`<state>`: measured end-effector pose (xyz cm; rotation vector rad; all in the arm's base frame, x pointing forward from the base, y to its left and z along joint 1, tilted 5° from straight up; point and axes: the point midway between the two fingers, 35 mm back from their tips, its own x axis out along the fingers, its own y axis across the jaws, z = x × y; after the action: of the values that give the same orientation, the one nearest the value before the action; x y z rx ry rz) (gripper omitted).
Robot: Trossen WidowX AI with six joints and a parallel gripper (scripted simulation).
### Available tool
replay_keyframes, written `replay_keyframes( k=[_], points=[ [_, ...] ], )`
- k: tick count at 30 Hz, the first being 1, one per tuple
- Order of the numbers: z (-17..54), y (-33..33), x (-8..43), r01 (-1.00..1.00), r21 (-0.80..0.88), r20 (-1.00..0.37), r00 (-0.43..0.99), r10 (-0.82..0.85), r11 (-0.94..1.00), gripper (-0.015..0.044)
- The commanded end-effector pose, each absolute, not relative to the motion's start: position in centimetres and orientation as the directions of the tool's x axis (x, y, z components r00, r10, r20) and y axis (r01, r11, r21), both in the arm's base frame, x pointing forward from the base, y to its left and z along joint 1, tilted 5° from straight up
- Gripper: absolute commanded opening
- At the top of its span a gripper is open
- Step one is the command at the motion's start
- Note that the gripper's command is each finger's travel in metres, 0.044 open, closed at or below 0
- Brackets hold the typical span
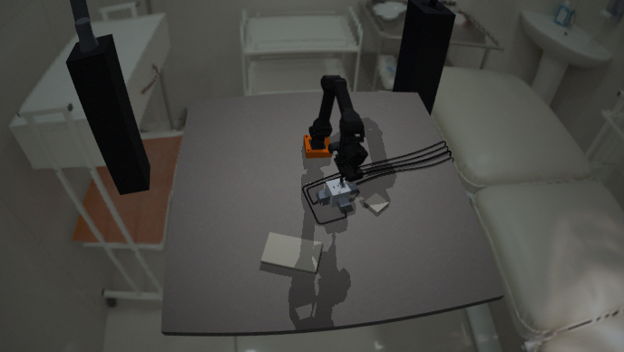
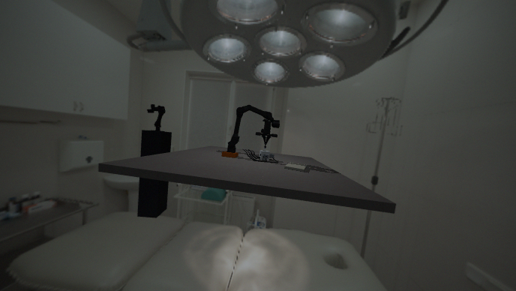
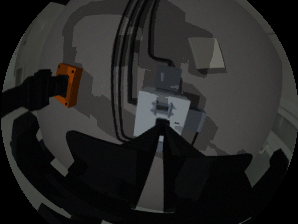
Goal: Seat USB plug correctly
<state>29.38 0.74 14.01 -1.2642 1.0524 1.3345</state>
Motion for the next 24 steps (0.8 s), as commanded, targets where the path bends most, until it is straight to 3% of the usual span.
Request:
replay_keyframes(
  k=[1, 24],
  points=[
    [13.93, 0.84, 29.38, -0.99, -0.035, -0.995, 0.022, 0.093, -0.14, 0.0],
    [13.67, 1.01, 29.33, -0.991, -0.034, -0.994, 0.021, 0.103, -0.129, 0.0]
  ],
)
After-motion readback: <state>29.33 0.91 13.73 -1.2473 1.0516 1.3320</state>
